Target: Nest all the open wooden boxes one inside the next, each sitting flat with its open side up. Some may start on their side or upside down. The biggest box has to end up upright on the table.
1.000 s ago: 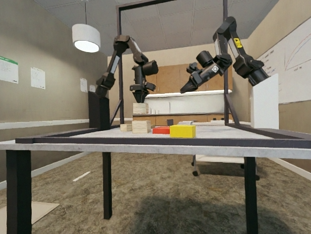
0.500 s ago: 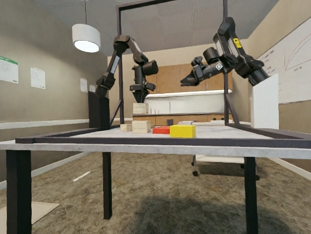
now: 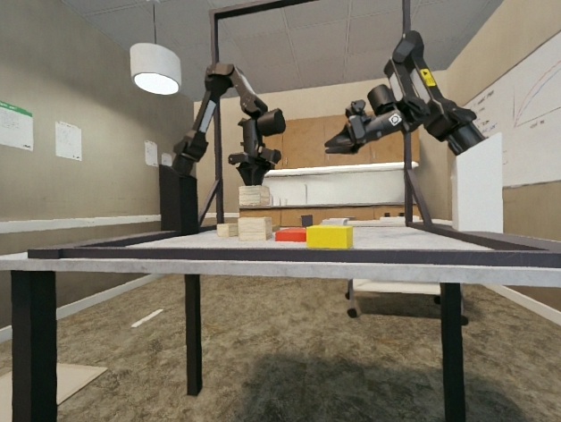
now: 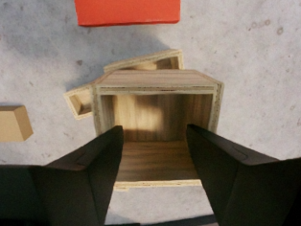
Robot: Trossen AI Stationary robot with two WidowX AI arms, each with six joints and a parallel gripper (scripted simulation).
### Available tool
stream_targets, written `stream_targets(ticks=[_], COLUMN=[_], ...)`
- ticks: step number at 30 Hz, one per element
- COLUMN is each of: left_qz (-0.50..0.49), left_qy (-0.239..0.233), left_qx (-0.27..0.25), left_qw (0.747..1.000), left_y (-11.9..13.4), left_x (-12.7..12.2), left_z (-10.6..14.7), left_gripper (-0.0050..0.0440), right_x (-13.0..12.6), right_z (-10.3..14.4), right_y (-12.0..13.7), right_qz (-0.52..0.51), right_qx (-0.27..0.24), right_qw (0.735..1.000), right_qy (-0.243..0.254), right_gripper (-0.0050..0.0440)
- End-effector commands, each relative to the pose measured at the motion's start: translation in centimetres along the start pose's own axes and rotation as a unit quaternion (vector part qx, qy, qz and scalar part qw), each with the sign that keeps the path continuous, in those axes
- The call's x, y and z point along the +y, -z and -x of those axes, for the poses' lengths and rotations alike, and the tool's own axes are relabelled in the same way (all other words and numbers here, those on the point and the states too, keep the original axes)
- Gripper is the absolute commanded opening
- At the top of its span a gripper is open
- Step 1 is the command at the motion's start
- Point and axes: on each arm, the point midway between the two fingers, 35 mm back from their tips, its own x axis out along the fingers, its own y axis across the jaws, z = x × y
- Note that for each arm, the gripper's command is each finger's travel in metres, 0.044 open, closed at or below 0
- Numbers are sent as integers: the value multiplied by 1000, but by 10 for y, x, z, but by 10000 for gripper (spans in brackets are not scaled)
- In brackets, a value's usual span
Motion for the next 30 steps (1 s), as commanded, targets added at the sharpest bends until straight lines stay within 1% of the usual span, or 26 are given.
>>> stream_targets(ticks=[1,5,10,12,13,20,27,29,30], left_qz=[1,1,1,1,1,1,1,1,1], left_qy=[-1,-1,-1,-1,-1,-1,-1,-1,-1], left_qx=[-1,-1,-1,-1,-1,-1,-1,-1,-1], left_qw=[1000,1000,1000,1000,1000,1000,1000,1000,1000], left_y=[-1,-1,-1,-1,-1,-1,-1,-1,-1], left_x=[1,1,1,1,1,1,1,1,1], left_z=[0,0,0,0,0,0,0,0,0], left_gripper=[400,400,400,400,400,400,400,400,400], right_x=[0,0,0,0,0,0,0,0,0], right_z=[11,11,11,11,11,9,7,7,7], right_y=[-10,-10,-10,-10,-10,-9,-6,-6,-6], right_qz=[-66,-135,-221,-221,-238,-356,-468,-468,-483], right_qx=[-20,-20,-20,-20,-20,-16,-12,-12,-12], right_qw=[998,991,975,975,971,934,884,884,876], right_qy=[5,3,2,2,1,-1,-2,-2,-2], right_gripper=[283,283,283,283,283,283,283,283,283])
